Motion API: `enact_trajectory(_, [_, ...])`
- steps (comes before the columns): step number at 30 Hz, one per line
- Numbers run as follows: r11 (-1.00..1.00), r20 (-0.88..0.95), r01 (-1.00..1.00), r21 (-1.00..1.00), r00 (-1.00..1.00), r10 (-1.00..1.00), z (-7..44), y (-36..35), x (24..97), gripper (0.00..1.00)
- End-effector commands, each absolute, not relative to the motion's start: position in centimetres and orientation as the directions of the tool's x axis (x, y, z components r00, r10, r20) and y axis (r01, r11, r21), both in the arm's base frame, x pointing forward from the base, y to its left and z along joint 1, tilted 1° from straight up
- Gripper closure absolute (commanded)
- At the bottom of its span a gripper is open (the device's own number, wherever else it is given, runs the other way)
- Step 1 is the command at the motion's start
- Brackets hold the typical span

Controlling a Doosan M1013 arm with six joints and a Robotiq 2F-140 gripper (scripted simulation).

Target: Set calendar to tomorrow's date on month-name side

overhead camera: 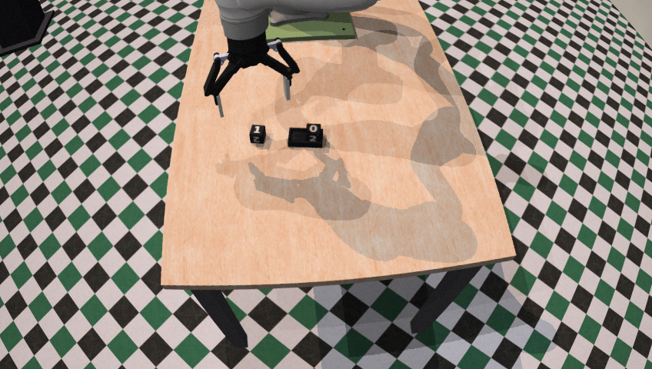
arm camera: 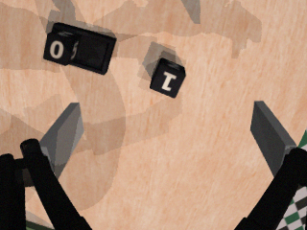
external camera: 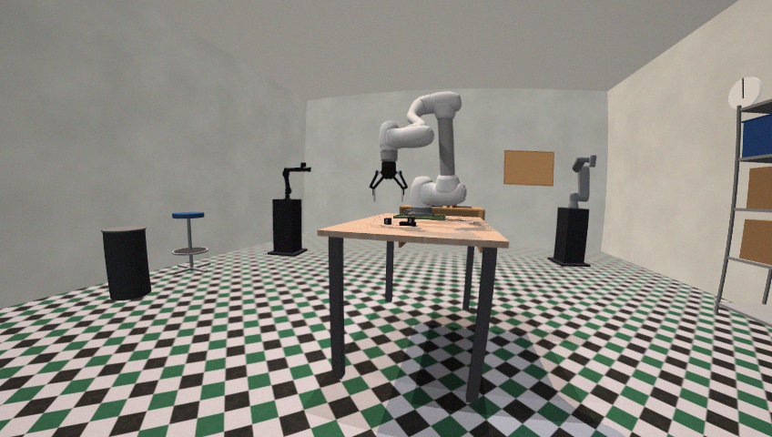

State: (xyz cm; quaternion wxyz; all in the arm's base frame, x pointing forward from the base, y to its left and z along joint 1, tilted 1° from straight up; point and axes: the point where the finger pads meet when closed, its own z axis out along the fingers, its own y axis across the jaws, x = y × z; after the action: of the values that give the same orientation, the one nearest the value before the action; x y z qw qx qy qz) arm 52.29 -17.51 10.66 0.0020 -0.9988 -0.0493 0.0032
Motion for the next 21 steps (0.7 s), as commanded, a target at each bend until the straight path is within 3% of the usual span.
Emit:
enact_trajectory(1, [-0.997, -0.011, -0.074, 0.008, 0.997, -0.074, 10.58, -17.50, 52.29, 0.00])
enact_trajectory(13, [-0.948, -0.009, -0.317, 0.010, 0.948, -0.317, 10.44, -17.52, 52.29, 0.00])
enact_trajectory(14, [-0.948, -0.009, -0.317, 0.010, 0.948, -0.317, 10.44, -17.52, 52.29, 0.71])
enact_trajectory(21, [-0.948, -0.009, -0.317, 0.010, 0.948, -0.317, 10.44, -17.52, 52.29, 0.71])
